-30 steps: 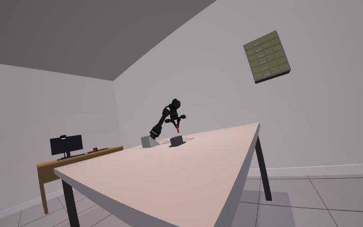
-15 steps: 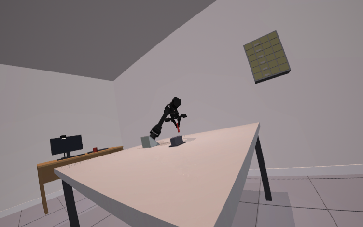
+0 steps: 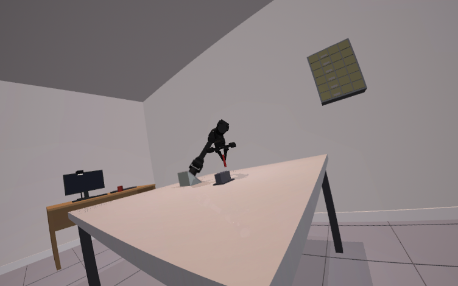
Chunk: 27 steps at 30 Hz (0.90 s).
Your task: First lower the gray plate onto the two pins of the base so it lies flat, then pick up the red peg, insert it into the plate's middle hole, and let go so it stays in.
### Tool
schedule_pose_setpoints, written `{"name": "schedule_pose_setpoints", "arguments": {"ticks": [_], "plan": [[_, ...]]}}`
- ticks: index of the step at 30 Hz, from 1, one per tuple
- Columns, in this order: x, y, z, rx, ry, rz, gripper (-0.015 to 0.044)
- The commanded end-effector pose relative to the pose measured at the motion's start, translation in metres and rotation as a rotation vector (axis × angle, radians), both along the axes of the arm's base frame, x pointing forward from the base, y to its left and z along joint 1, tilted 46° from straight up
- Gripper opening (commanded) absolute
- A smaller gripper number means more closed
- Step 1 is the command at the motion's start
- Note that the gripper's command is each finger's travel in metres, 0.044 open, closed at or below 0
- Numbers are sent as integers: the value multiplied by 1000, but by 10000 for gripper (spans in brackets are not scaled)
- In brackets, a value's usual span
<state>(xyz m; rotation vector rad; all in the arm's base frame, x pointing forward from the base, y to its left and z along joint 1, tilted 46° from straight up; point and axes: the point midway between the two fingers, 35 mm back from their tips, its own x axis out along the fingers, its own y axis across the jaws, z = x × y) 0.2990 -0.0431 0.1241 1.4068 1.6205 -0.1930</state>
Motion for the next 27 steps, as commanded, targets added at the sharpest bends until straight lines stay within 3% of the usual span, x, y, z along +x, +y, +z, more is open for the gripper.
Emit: {"name": "schedule_pose_setpoints", "arguments": {"ticks": [1,27], "plan": [[8,-10,-9,0,4,4,0],[46,-59,-61,18,10,27,0]]}}
